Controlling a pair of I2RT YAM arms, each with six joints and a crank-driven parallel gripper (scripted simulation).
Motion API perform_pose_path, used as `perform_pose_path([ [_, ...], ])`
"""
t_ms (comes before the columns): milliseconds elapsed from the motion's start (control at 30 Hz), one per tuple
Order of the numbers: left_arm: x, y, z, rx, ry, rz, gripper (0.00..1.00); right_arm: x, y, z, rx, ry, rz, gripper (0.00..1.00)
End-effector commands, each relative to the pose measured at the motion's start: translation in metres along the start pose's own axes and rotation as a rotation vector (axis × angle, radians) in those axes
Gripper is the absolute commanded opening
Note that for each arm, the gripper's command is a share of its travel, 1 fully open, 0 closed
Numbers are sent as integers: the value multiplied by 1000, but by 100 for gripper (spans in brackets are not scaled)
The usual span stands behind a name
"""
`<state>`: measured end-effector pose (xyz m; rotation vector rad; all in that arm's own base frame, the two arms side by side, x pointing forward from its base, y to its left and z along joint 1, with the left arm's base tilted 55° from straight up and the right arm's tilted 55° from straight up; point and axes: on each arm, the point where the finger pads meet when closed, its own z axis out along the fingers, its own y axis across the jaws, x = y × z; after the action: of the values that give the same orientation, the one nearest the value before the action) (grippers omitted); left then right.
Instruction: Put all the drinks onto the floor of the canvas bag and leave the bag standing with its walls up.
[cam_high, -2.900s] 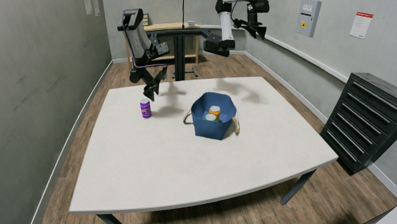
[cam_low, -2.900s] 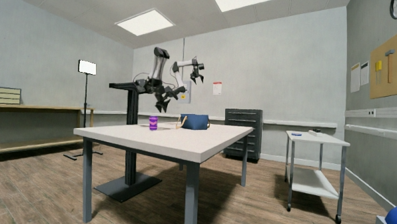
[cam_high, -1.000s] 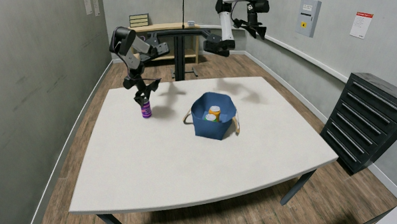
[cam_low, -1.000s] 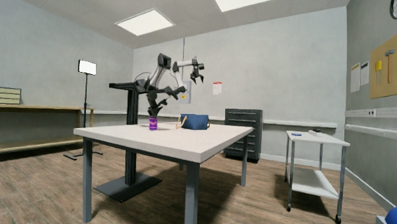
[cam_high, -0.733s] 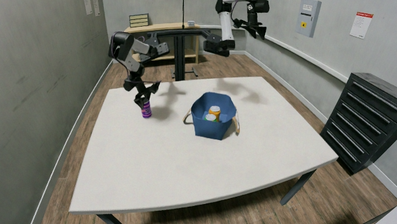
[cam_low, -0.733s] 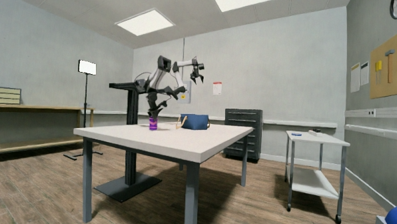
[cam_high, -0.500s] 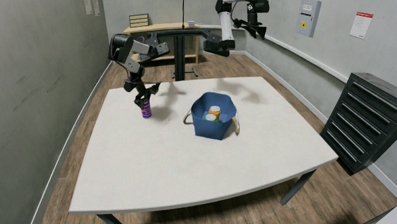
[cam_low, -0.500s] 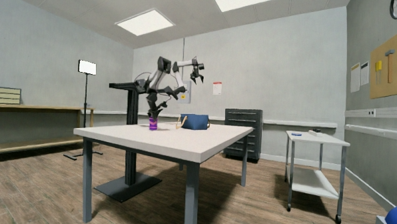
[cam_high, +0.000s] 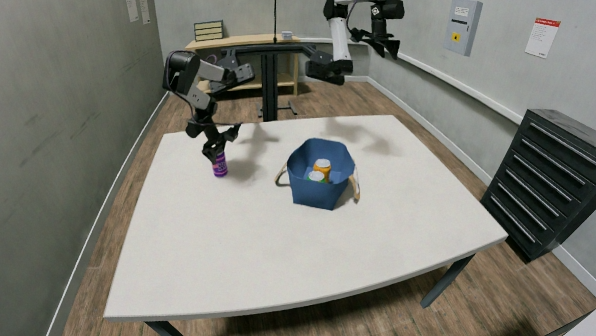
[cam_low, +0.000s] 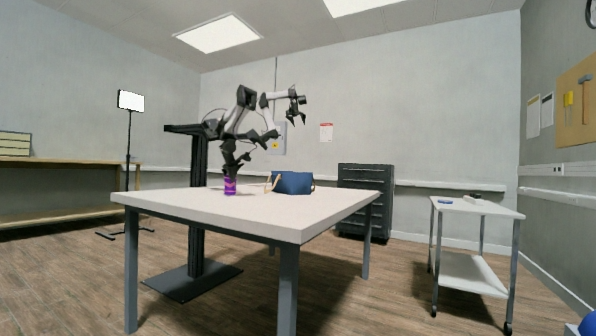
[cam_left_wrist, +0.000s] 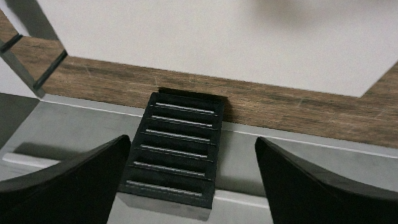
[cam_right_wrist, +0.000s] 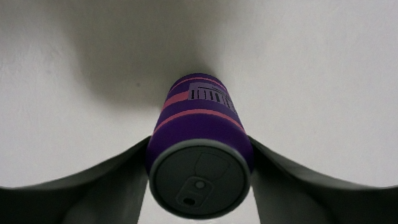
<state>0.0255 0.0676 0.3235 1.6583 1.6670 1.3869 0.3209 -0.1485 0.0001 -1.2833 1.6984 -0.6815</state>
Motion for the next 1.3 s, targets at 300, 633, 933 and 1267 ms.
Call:
perform_pose_path([
  [300, 0, 2, -16, -46, 8, -22, 100, -2, -6, -5, 31, -4, 0, 74],
  [633, 0, 2, -16, -46, 8, -22, 100, -2, -6, -5, 31, -4, 0, 74],
  [933, 0, 2, -16, -46, 8, -22, 100, -2, -6, -5, 31, -4, 0, 73],
  [1267, 0, 2, -16, -46, 8, -22, 100, -2, -6, -5, 31, -4, 0, 74],
])
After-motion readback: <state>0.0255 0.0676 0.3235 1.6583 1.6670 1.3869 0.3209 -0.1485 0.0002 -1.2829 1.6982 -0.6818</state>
